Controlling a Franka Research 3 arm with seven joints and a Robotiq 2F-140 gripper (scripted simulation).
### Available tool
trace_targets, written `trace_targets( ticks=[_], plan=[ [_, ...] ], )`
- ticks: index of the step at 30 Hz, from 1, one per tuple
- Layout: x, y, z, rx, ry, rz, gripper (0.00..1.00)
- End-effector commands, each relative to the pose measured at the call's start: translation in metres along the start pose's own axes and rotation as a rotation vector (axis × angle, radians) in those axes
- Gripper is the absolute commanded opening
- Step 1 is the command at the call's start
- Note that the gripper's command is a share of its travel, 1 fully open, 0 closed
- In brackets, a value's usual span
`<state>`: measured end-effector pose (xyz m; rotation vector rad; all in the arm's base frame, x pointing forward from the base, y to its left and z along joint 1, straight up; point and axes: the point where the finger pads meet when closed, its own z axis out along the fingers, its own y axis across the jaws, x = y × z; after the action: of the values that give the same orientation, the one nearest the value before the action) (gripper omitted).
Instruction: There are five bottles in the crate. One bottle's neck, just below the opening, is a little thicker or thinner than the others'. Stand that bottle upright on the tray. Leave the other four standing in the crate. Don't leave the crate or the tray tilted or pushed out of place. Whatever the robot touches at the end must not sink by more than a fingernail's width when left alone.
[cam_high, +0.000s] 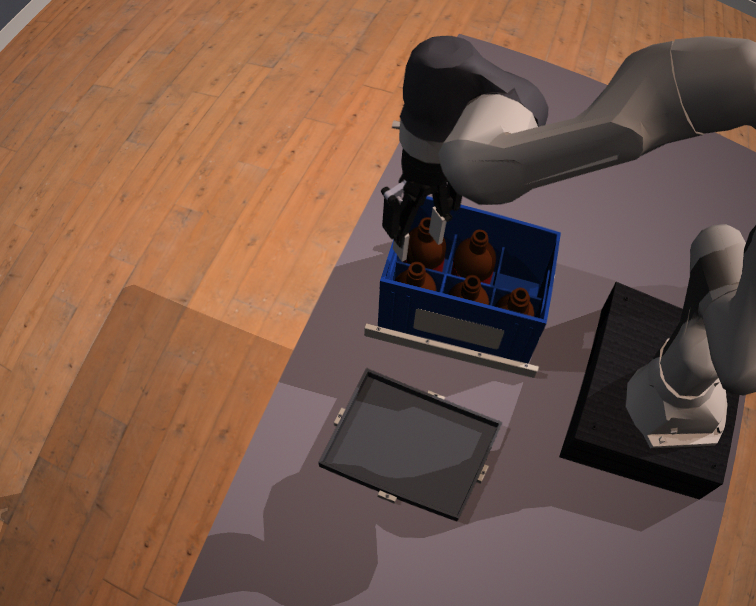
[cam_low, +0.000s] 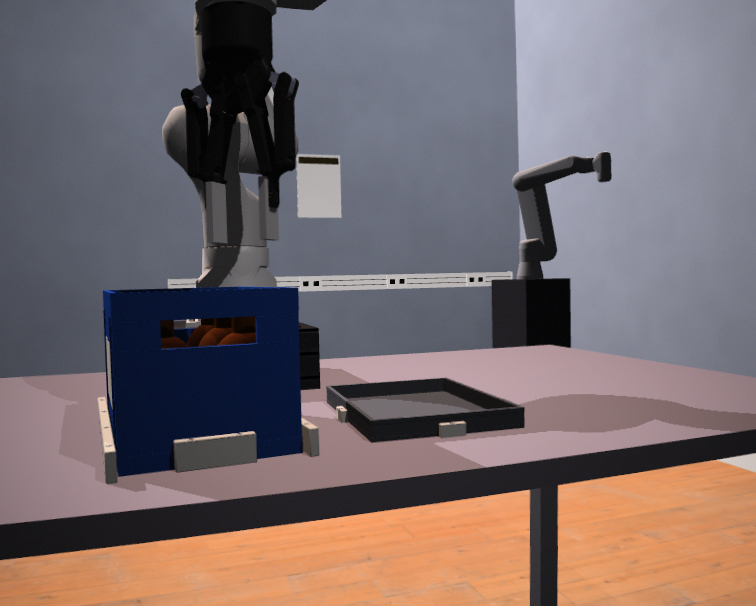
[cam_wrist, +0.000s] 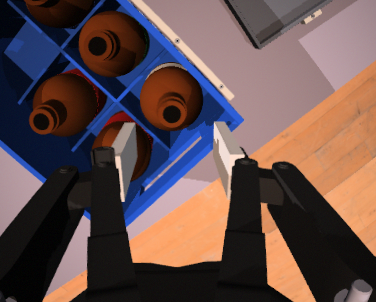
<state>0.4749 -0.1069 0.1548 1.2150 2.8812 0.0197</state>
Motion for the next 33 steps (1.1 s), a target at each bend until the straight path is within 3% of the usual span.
trace_targets(
  ticks=[1,5,6,33],
  plan=[
    [0.0030,-0.0026,-0.0016,0.012,0.008,0.011,0.44],
    [0.0030,-0.0026,-0.0018,0.012,0.008,0.011,0.44],
    [0.0030,-0.0026,-0.0018,0.012,0.008,0.011,0.10],
    [0.0030,-0.0026,-0.0018,0.012,0.008,0.011,0.10]
  ],
)
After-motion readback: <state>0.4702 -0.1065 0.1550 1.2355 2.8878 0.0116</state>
